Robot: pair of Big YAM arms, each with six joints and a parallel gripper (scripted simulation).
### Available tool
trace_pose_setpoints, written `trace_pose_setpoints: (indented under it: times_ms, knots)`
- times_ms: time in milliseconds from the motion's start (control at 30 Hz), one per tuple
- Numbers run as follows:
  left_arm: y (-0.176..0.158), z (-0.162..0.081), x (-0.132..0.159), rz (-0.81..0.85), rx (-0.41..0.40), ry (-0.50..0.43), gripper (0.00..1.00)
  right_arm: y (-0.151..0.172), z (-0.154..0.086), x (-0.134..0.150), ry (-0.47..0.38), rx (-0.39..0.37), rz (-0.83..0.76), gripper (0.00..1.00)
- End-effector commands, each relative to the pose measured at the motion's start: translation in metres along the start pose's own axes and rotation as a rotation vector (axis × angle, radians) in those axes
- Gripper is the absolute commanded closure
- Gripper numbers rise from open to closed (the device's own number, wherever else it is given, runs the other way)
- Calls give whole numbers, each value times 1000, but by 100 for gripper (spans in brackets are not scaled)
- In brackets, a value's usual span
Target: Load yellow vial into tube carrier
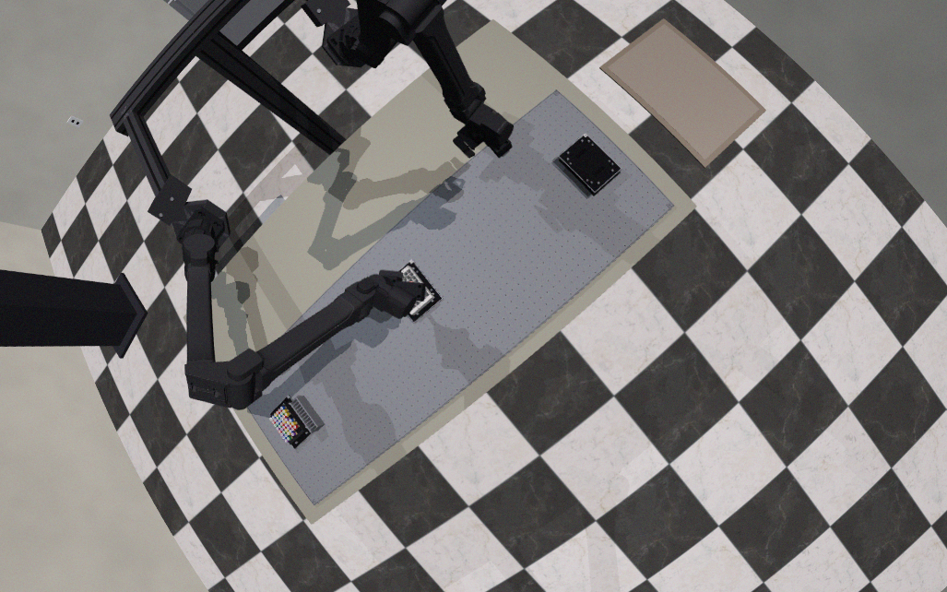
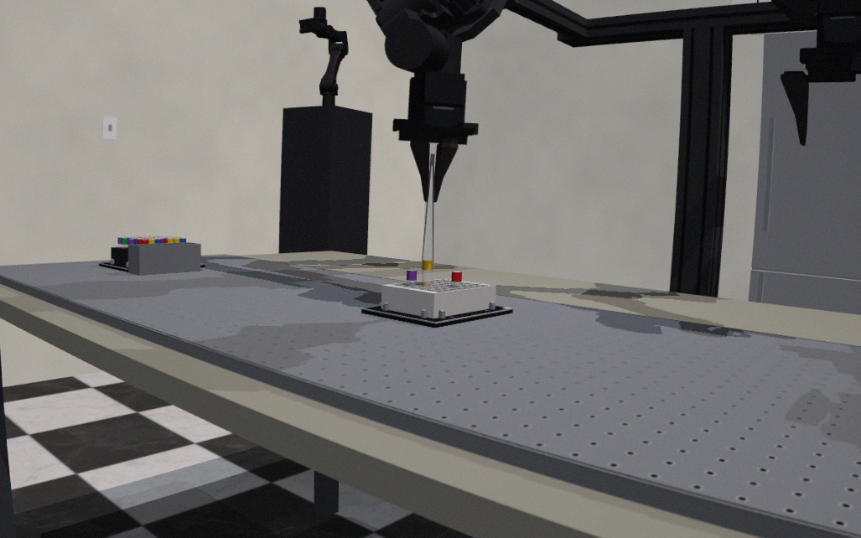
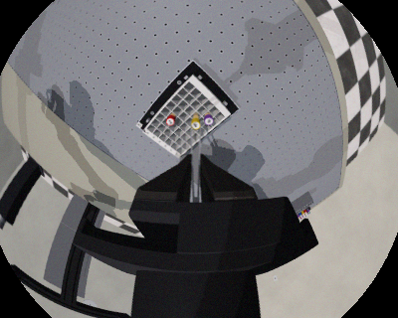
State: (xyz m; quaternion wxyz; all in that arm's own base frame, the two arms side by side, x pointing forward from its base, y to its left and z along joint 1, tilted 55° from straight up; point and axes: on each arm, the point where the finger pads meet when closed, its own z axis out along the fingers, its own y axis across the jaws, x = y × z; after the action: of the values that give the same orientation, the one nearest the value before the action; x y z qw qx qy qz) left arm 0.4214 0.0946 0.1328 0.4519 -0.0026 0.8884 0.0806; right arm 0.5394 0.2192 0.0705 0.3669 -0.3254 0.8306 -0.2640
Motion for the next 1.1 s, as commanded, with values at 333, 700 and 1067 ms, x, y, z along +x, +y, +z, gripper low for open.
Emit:
trace_pose_setpoints:
  times_ms: [333, 700, 1067]
  knots:
    - [6, -7, -15, 12, -15, -49, 0, -5, 8, -2, -3, 8, -2, 91]
    - [6, -7, -15, 12, -15, -49, 0, -6, 10, -1, -3, 9, -1, 91]
    - [6, -7, -15, 12, -15, -49, 0, -5, 12, -2, -3, 8, -2, 91]
